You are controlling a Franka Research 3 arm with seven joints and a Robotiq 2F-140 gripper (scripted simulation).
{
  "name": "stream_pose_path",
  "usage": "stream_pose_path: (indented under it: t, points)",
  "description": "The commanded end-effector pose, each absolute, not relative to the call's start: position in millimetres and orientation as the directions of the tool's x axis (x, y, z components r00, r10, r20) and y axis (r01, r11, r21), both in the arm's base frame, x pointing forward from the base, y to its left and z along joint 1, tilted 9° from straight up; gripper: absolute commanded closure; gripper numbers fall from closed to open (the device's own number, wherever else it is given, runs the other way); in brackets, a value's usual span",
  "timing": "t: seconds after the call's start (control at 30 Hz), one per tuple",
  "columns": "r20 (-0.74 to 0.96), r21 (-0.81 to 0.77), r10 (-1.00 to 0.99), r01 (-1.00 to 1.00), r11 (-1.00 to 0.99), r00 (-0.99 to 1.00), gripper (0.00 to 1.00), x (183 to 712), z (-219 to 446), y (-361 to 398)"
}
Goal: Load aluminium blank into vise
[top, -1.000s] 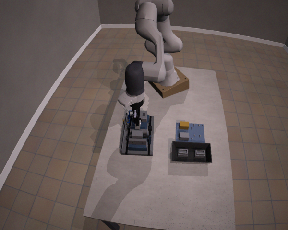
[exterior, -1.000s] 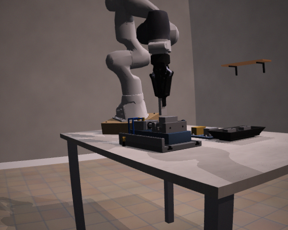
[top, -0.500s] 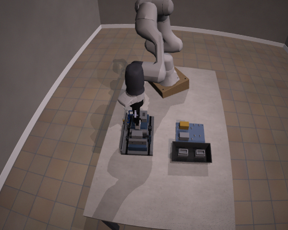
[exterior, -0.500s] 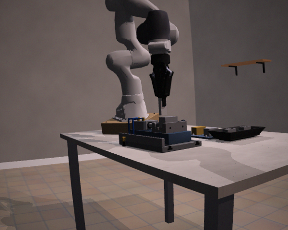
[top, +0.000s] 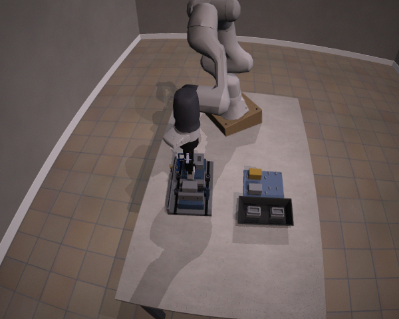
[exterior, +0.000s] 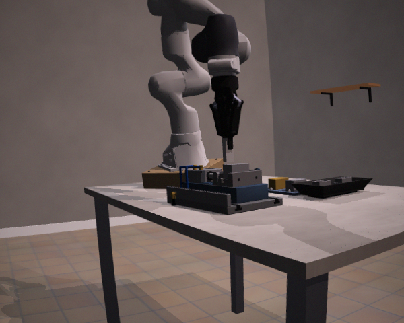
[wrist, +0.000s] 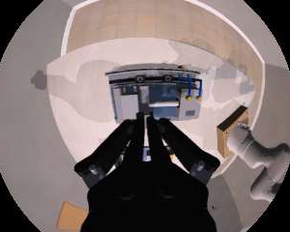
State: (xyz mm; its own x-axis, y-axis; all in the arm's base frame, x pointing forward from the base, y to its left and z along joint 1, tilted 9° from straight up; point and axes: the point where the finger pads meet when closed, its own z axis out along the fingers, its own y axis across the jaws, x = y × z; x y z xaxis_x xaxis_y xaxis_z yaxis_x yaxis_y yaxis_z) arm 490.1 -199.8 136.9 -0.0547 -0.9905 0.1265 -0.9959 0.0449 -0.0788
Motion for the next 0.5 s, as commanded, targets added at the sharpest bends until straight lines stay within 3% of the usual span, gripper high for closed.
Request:
stream_pose_path:
  t: [0.0, 0.47]
  points:
    - [0.129, -0.078, -0.99, -0.996, 0.041, -0.051, 1.0, 489.2, 135.9, -202.3]
    - [0.129, -0.078, -0.99, -0.996, 0.041, -0.051, 1.0, 488.3, 136.2, -204.7]
